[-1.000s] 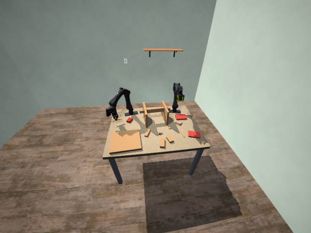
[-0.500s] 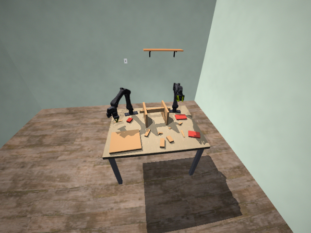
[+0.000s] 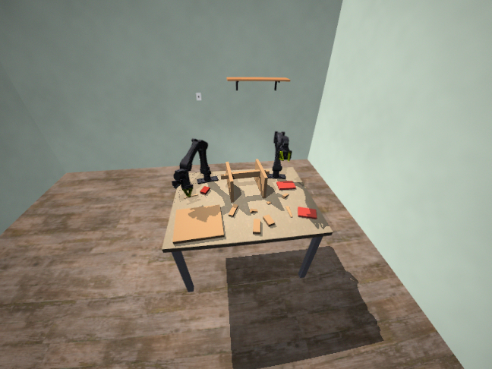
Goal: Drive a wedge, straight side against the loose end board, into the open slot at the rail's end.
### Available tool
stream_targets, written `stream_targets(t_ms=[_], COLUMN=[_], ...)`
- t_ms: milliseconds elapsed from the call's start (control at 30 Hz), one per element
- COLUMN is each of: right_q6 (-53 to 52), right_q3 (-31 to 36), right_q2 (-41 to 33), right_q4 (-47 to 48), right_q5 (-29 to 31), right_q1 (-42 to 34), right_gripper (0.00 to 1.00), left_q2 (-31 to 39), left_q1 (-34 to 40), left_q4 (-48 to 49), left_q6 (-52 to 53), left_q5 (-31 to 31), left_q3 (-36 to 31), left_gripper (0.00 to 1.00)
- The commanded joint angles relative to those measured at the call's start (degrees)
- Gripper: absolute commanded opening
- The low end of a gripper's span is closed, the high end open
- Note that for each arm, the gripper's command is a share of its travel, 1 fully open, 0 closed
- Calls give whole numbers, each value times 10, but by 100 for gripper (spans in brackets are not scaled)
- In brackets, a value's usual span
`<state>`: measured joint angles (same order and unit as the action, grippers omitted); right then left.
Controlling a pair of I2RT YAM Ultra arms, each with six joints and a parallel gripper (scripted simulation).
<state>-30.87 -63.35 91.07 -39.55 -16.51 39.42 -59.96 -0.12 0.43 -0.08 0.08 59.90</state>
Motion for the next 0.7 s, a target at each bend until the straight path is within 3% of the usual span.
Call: stream_targets(t_ms=[0,667], right_q6=[-8,-35], right_q3=[6,37], right_q2=[-22,-50], right_q4=[63,249], right_q5=[-40,-175], right_q1=[-25,-138], right_gripper=[2,2], left_q2=[-3,-3], left_q1=[2,2], left_q4=[4,4], left_q6=[2,2], left_q5=[-3,-3], left_q3=[25,25], left_gripper=[39,39])
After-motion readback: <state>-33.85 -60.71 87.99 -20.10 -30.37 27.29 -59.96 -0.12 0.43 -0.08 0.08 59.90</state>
